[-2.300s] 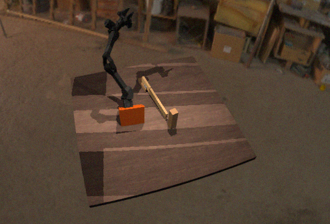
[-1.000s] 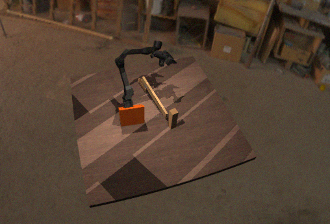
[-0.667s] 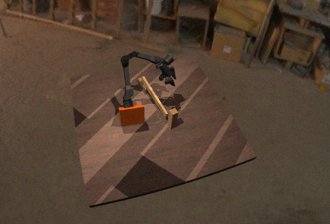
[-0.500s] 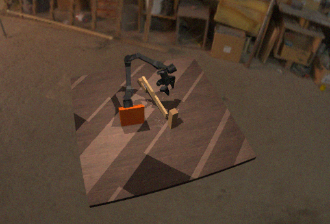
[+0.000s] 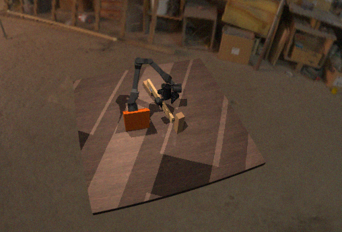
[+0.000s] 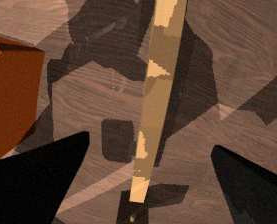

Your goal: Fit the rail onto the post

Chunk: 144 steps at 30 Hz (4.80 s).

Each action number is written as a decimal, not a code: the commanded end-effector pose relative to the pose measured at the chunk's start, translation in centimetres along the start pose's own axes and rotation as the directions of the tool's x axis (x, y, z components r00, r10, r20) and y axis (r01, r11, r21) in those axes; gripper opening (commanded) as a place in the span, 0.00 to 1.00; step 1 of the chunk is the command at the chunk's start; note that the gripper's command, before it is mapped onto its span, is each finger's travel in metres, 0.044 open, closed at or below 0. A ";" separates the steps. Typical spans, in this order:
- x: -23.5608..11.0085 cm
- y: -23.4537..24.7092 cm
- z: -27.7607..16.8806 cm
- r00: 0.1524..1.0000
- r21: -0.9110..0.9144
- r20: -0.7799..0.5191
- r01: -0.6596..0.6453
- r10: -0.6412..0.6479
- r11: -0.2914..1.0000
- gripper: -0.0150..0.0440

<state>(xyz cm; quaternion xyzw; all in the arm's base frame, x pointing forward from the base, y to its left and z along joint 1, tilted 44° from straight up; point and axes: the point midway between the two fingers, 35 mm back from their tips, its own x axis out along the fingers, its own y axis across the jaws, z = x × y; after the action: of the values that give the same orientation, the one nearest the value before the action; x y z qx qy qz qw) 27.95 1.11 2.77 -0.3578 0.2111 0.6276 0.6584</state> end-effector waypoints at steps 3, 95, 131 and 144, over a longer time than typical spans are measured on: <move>0.6 0.0 0.0 1.000 0.014 0.009 0.000 0.000 1.000 1.00; 6.2 -0.1 0.1 1.000 0.014 0.012 0.001 -0.001 1.000 0.25; 4.4 -0.5 0.1 1.000 0.014 0.011 0.001 -0.001 1.000 0.25; 3.8 -0.5 0.1 1.000 0.014 0.011 0.001 -0.001 1.000 0.25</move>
<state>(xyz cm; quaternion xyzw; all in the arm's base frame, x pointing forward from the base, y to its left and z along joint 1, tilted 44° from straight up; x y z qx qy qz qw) 28.50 4.12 -0.23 -0.3473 0.2147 0.6328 0.6580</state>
